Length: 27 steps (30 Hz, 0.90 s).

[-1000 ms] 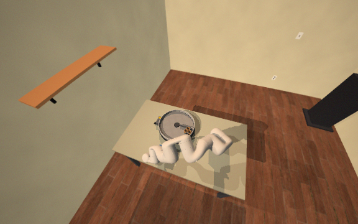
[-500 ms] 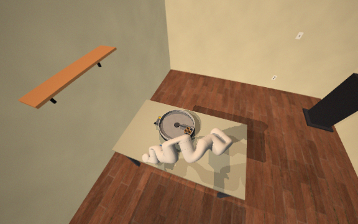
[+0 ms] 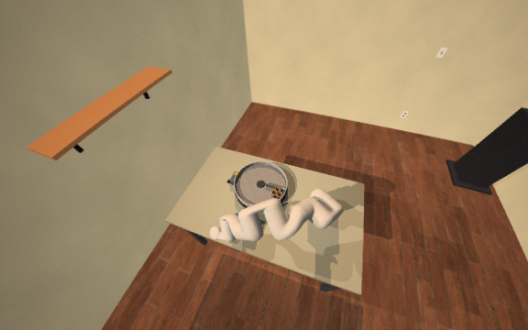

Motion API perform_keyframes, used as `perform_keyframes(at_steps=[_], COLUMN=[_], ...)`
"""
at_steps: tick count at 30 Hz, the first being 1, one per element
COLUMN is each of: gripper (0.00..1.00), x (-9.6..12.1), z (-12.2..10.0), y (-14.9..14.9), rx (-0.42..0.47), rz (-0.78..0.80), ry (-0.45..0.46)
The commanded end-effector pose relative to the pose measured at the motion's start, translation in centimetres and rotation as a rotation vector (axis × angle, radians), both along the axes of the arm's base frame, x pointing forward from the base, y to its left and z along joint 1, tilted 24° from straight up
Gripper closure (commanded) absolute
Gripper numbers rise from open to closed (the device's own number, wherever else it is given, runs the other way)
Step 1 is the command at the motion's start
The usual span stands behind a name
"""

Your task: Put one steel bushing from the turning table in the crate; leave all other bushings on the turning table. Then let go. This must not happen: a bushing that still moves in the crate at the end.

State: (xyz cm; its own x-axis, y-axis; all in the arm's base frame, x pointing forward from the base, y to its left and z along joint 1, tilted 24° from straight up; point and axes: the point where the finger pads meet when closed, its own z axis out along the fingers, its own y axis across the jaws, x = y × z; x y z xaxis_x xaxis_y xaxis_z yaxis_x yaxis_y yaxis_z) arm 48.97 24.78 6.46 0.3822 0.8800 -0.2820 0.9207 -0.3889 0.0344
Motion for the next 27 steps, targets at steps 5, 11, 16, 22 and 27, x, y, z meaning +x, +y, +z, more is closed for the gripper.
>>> perform_keyframes(at_steps=[5, 11, 16, 22, 27], gripper=[1.0, 1.0, 1.0, 1.0, 0.89], x=[0.2, 0.21, 0.21, 0.21, 0.21], z=[-0.01, -0.05, -0.05, -0.05, -0.05], y=[0.07, 0.08, 0.08, 0.08, 0.08], rx=[0.002, 0.002, 0.002, 0.002, 0.002], rz=[-0.001, -0.001, -0.001, -0.001, -0.001], ry=[-0.004, -0.004, -0.004, -0.004, -0.004])
